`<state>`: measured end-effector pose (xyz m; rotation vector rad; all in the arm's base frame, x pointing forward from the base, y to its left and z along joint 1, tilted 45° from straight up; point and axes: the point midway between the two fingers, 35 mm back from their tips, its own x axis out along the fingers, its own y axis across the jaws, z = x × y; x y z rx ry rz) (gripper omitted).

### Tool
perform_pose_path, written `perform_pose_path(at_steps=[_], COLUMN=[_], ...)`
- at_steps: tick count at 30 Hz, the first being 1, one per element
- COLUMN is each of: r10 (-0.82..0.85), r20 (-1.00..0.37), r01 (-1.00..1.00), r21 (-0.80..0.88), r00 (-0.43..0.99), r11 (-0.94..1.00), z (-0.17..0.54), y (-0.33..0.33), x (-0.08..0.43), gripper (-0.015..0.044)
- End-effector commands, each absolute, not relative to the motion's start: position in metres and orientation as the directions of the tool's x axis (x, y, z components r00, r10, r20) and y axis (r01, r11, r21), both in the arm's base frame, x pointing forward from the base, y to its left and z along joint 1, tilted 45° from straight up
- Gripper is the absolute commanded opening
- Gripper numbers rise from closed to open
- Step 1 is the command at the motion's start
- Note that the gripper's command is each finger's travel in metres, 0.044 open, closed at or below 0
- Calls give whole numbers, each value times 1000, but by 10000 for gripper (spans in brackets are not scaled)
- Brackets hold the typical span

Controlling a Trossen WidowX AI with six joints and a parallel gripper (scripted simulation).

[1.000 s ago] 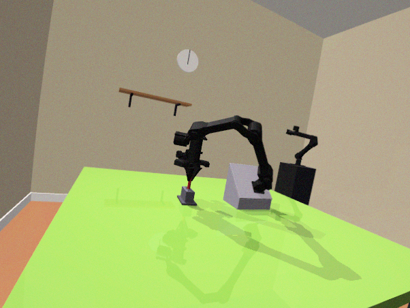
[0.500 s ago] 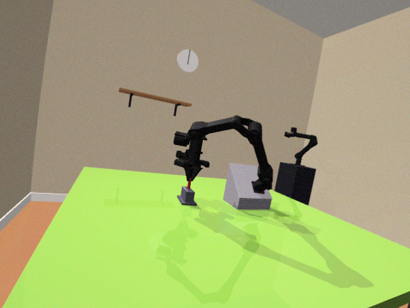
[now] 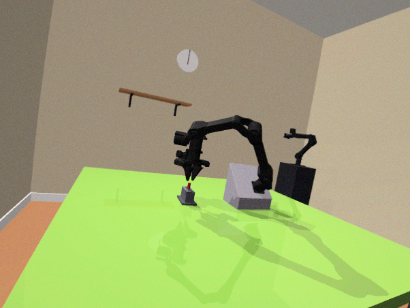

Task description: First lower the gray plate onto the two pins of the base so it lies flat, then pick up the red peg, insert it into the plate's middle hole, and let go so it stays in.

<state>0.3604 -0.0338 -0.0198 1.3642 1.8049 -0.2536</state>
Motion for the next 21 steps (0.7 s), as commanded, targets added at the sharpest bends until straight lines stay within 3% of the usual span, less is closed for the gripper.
perform_pose_path(at_steps=[1,21], r10=[700,700], r20=[-712,-712], r01=[869,869], r21=[309,308], r00=[-59,-59], r11=[387,387], z=[-18,-7], y=[-36,-45], x=[361,363], gripper=[150,150])
